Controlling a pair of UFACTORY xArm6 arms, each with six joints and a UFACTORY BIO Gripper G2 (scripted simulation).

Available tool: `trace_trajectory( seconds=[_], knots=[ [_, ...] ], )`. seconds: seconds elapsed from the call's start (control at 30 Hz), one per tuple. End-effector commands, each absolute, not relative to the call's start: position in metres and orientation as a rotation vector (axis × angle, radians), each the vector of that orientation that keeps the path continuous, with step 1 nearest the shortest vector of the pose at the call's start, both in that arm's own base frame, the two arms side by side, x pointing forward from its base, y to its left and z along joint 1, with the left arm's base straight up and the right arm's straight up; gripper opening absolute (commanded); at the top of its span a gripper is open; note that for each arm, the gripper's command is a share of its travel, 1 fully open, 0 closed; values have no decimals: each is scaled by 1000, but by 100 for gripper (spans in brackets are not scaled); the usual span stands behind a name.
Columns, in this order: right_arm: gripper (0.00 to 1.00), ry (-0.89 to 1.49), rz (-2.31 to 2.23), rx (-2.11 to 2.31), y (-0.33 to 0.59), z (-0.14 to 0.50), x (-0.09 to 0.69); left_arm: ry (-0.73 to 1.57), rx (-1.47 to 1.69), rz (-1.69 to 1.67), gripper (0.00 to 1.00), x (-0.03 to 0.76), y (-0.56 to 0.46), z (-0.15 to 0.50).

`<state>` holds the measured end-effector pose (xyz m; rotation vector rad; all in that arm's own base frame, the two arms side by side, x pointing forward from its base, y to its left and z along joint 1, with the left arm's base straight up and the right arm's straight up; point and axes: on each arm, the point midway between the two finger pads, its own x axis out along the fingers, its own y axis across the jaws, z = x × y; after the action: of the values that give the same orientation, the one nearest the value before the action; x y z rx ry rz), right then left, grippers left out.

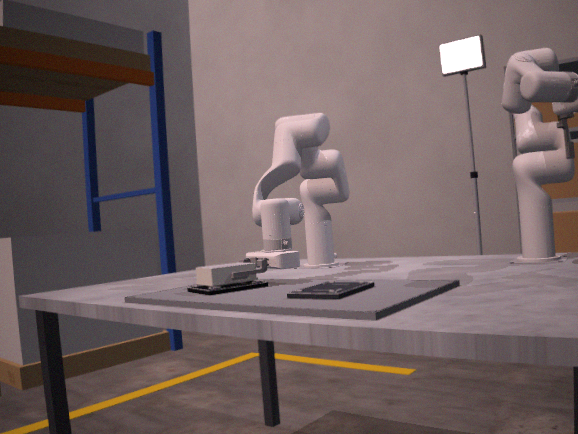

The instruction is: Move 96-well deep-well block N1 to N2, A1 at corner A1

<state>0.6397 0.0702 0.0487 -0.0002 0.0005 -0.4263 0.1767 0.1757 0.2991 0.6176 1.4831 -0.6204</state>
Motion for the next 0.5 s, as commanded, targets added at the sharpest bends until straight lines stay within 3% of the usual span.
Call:
trace_trajectory(
  seconds=[0.0,0.47],
  knots=[
    [0,-4,-426,2,71,50,641,1481,619,-619,100,177,176,300],
    [0,-4,-426,2,71,48,641,1481,619,-619,100,177,176,300]
  ],
)
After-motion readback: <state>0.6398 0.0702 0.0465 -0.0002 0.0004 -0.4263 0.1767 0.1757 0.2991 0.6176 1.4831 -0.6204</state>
